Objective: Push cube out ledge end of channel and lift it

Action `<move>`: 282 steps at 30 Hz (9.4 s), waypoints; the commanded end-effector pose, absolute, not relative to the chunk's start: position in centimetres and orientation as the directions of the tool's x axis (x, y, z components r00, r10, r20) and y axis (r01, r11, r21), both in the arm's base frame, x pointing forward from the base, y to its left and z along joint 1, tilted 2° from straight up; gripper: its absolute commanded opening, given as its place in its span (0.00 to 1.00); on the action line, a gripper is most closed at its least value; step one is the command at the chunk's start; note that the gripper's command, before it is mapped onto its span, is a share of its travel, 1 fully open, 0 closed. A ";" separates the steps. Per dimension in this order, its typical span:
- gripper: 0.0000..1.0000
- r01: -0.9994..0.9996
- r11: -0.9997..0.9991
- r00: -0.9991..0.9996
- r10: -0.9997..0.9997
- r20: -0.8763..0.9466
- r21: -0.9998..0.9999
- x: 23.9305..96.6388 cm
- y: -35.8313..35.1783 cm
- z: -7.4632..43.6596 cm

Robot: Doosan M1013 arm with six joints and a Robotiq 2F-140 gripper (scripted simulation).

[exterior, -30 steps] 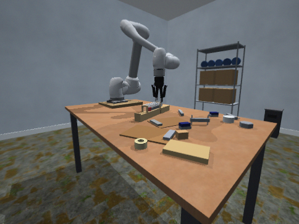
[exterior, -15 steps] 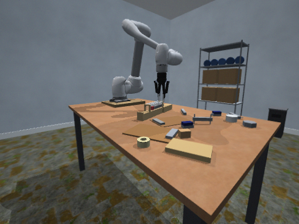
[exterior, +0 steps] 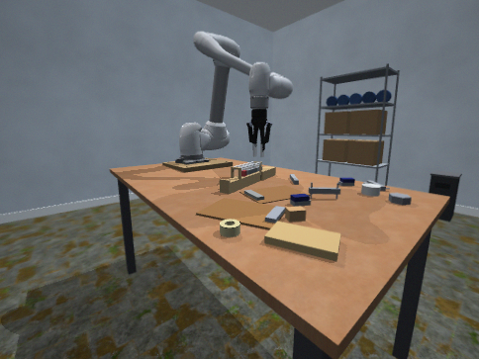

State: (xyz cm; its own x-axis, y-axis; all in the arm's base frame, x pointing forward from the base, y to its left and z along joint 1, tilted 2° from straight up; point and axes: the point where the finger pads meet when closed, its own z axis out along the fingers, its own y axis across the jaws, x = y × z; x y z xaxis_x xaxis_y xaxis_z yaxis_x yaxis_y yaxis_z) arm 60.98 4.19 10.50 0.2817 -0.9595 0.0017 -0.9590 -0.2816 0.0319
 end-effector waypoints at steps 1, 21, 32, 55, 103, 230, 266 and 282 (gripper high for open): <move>0.23 -0.957 -0.289 0.290 -0.957 0.004 0.029 61.2 4.1 11.0; 0.23 -0.957 -0.289 0.290 -0.957 0.004 0.029 61.2 4.1 11.0; 0.23 -0.726 -0.687 0.687 -0.726 -0.010 0.028 75.1 13.6 10.5; 0.23 -0.722 -0.691 0.691 -0.723 -0.010 0.028 75.9 14.2 10.4; 0.23 -0.722 -0.691 0.691 -0.723 -0.010 0.028 75.6 14.1 0.4; 0.00 -0.722 -0.691 0.691 -0.723 -0.010 0.028 75.9 14.2 10.4; 0.00 -0.960 -0.279 0.279 -0.960 0.004 0.029 58.5 14.5 6.9; 0.00 -0.960 -0.279 0.279 -0.960 0.004 0.029 58.4 14.4 4.7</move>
State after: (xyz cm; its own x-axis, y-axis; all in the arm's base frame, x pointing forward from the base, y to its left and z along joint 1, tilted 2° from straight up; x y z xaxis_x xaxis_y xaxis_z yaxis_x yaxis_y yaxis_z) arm 58.71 14.50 5.17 0.2821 -0.9594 0.0013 -0.9591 -0.2820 0.0262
